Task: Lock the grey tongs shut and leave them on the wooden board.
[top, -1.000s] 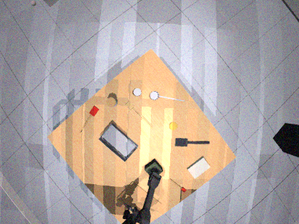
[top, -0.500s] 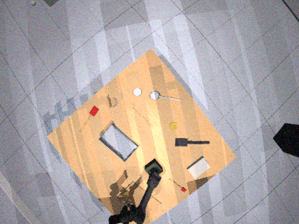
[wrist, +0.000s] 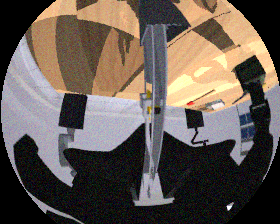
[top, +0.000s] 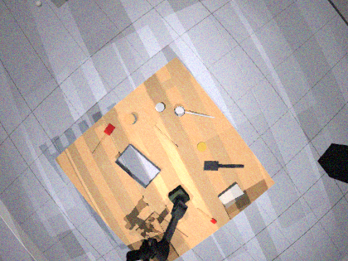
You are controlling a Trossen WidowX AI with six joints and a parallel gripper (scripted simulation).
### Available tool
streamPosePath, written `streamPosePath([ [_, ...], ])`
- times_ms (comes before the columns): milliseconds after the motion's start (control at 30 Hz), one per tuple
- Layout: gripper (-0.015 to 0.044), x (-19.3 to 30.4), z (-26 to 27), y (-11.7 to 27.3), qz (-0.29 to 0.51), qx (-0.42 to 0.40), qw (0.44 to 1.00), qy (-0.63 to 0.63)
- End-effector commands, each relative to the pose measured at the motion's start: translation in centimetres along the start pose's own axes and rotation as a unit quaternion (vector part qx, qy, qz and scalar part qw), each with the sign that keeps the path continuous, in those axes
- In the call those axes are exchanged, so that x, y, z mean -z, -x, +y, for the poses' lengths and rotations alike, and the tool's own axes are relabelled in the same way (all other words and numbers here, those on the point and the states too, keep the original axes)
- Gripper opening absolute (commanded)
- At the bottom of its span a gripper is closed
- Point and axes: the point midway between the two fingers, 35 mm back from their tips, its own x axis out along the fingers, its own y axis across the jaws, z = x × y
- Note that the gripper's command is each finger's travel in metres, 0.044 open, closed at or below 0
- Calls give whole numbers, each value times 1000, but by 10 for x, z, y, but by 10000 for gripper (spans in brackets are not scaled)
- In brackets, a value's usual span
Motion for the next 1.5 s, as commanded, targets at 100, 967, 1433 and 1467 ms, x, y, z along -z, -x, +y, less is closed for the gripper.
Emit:
streamPosePath([
  [100,-150,2,1,1,4,-3,1000,2],
  [967,-150,8,-10,-18,-161,63,985,0],
  [1433,-150,23,-3,-17,-401,28,916,-1],
  [1467,-150,25,-2,-16,-416,19,909,-1],
])
